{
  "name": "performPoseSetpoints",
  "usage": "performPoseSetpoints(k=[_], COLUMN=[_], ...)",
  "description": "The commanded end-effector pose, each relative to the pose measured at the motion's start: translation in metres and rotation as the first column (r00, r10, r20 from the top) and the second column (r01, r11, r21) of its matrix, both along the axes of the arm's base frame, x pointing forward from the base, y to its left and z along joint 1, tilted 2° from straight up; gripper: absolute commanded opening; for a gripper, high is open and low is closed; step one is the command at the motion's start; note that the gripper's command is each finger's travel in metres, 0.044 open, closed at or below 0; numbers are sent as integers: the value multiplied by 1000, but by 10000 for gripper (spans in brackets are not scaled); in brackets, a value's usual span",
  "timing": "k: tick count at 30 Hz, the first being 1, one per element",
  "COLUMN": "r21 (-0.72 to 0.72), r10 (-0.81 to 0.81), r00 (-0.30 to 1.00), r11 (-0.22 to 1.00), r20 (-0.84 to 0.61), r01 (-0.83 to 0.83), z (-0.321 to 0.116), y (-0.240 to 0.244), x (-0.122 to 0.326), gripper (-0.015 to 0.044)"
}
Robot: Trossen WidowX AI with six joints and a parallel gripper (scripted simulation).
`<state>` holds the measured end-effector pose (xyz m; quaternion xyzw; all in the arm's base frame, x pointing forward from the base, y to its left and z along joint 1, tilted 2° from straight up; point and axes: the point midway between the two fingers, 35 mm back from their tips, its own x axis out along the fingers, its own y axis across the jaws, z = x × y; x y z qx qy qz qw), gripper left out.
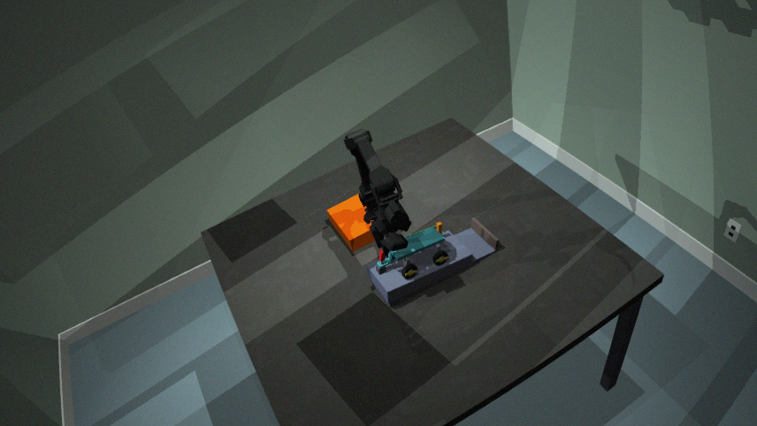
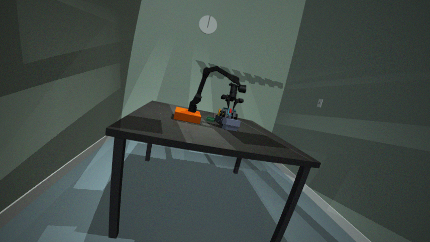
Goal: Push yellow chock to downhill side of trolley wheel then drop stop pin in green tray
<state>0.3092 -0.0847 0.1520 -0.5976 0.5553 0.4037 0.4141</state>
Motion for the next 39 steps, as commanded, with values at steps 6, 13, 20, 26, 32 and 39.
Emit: performPoseSetpoints(k=[6, 13, 20, 26, 32, 39], r21=[-3, -3, -3, -3, -4, -4], r10=[2, 2, 2, 2, -1, -1], r00=[1000, 1000, 1000, 1000, 1000, 1000], r11=[1000, 1000, 1000, 1000, 1000, 1000], r20=[-2, -2, -2, -2, 1, 1], r01=[-2, -2, -2, -2, 1, 1], z=[-12, -22, -32, -38, -34, -34], y=[-4, -8, -11, -14, -13, -13], x=[1, 1, 2, 2, 2, 2], gripper=[190, 190, 190, 190, 52, 5])
